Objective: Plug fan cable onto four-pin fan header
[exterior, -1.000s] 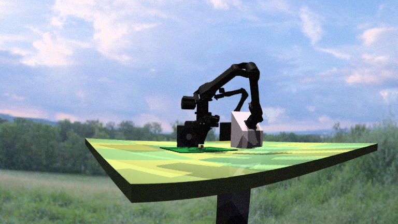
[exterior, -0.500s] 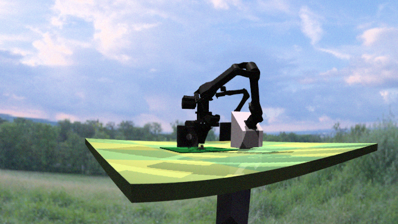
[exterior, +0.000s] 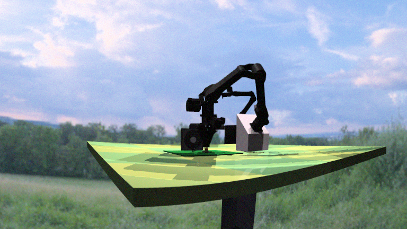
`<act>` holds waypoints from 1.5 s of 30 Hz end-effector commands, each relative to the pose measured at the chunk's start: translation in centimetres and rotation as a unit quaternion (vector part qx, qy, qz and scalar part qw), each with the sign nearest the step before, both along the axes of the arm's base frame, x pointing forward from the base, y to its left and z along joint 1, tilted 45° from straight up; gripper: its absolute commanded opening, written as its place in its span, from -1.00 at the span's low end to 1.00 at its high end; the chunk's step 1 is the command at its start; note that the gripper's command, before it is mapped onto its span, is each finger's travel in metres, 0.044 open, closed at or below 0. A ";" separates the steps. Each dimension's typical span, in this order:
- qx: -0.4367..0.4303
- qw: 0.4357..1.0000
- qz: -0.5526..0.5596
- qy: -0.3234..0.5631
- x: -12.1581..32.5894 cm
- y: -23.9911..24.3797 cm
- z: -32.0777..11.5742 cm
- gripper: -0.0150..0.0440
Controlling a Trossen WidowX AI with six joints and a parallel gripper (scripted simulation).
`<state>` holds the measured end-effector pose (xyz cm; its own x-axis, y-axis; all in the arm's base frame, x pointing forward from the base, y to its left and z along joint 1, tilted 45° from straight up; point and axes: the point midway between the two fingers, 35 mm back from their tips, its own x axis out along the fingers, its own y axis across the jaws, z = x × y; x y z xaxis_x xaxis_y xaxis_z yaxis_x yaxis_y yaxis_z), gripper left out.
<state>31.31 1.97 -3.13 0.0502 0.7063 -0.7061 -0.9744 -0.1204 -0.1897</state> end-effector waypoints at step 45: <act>0.002 1.000 0.001 -0.002 0.3 1.4 -1.4 -0.49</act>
